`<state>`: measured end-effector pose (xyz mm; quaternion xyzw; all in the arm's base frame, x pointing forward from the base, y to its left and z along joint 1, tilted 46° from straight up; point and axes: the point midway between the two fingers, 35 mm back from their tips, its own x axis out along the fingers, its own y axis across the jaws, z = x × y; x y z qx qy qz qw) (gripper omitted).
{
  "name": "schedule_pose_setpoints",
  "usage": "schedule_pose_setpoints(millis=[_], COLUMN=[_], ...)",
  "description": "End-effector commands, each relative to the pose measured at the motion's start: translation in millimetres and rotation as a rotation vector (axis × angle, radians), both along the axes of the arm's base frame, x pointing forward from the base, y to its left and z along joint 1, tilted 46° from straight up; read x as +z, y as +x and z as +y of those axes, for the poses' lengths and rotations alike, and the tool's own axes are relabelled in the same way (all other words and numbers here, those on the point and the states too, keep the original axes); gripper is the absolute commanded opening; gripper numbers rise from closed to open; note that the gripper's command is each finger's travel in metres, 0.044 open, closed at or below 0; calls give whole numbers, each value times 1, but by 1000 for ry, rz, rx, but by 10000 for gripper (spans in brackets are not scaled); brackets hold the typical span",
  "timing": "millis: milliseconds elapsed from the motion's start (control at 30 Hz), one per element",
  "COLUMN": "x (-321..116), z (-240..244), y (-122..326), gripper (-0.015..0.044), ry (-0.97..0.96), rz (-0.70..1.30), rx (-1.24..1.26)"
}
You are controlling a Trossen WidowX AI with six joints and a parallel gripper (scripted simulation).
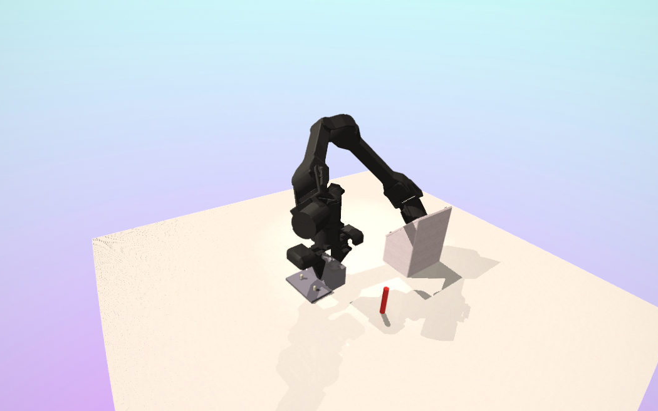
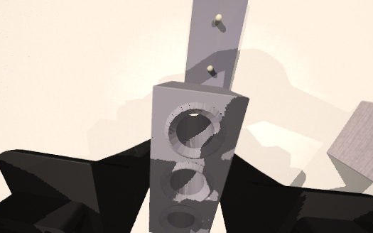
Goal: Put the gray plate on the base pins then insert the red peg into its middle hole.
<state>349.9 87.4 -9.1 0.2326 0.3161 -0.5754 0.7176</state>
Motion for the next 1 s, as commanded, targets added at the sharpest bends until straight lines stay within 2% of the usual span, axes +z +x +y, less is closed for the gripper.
schedule_pose_setpoints(millis=[0,967], x=[4,30], z=[-13,-102], y=[3,6], gripper=[0,0], ry=[-3,-32], rz=[0,2], rx=[4,6])
